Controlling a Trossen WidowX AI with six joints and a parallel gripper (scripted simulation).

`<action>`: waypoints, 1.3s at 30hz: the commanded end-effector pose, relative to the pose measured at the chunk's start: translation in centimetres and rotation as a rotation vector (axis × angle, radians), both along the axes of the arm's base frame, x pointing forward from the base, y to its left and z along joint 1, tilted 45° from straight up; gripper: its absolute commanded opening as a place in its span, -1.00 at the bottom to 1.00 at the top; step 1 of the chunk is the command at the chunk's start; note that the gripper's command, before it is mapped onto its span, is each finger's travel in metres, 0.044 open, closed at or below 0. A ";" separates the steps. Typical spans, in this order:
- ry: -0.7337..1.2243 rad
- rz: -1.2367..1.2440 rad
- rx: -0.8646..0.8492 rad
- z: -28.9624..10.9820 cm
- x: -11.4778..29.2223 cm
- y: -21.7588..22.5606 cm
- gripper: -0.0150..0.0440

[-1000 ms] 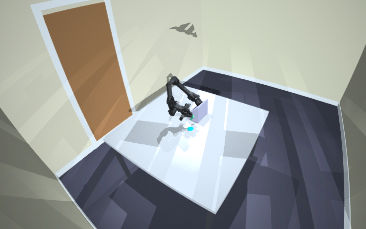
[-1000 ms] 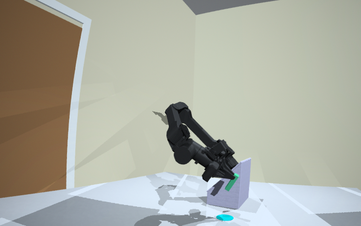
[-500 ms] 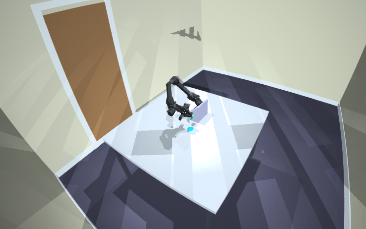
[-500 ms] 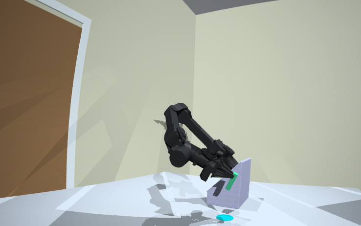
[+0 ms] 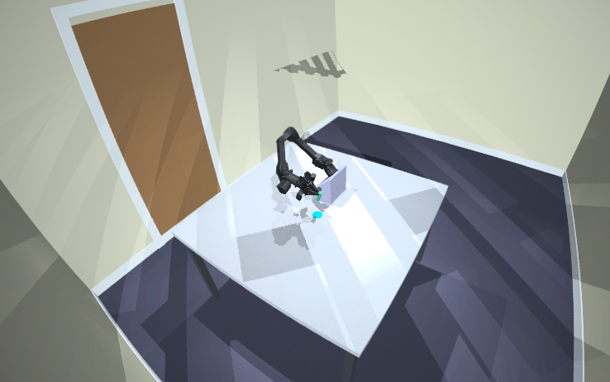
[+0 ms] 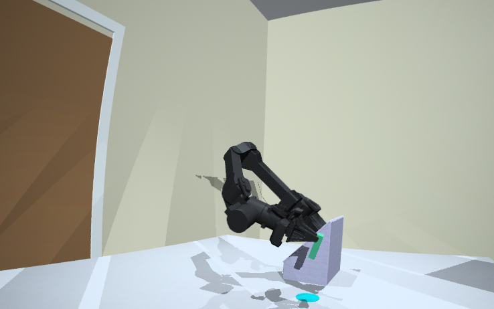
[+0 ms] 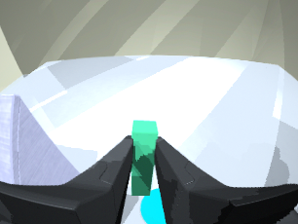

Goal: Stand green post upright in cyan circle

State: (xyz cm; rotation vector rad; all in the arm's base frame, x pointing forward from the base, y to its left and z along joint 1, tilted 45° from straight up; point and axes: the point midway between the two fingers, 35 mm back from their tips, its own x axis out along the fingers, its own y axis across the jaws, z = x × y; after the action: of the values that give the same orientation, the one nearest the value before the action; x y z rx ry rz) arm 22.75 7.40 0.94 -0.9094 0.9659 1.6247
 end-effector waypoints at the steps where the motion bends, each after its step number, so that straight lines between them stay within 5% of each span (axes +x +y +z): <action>1: -0.018 -0.001 0.037 0.2 0.2 0.0 -0.42; 39: -0.132 -0.013 0.223 1.5 1.1 -0.4 -0.42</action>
State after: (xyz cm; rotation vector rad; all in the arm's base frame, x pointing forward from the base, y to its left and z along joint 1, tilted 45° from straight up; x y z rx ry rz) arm 23.82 6.95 2.44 -0.8422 0.6948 1.6034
